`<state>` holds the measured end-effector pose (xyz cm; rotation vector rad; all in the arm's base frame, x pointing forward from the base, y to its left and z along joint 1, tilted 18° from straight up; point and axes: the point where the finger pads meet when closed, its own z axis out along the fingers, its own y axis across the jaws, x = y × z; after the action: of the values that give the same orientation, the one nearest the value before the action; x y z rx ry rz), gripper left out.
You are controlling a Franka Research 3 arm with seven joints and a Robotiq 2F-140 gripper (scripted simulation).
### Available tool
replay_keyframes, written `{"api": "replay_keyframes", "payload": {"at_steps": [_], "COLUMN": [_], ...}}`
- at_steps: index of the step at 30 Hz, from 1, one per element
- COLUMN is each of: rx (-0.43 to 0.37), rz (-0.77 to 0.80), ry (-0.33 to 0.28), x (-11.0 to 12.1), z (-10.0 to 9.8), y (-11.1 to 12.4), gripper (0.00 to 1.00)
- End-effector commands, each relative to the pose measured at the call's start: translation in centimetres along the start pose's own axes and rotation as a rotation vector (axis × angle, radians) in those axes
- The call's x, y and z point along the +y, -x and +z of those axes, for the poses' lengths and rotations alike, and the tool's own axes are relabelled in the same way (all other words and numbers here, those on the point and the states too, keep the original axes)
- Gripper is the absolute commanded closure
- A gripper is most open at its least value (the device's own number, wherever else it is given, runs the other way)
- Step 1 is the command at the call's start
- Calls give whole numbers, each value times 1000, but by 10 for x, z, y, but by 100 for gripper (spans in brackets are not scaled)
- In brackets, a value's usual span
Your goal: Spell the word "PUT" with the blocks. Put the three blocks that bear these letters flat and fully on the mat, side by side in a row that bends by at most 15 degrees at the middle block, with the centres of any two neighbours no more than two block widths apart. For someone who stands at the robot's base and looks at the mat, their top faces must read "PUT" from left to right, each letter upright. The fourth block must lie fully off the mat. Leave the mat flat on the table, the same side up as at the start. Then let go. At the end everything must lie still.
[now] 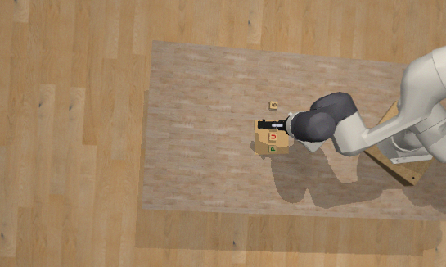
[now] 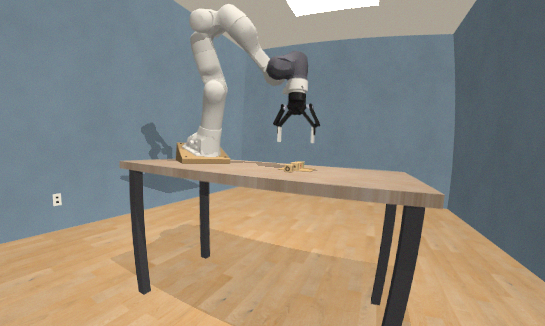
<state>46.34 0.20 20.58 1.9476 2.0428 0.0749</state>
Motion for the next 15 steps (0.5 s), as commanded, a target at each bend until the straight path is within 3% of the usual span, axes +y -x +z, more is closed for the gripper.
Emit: {"api": "replay_keyframes", "payload": {"at_steps": [1,15], "rx": [2,2], "rz": [-1,-1], "ry": [0,0], "x": [1,1], "z": [-7,-55], "y": [-1,-1], "gripper": [0,0]}}
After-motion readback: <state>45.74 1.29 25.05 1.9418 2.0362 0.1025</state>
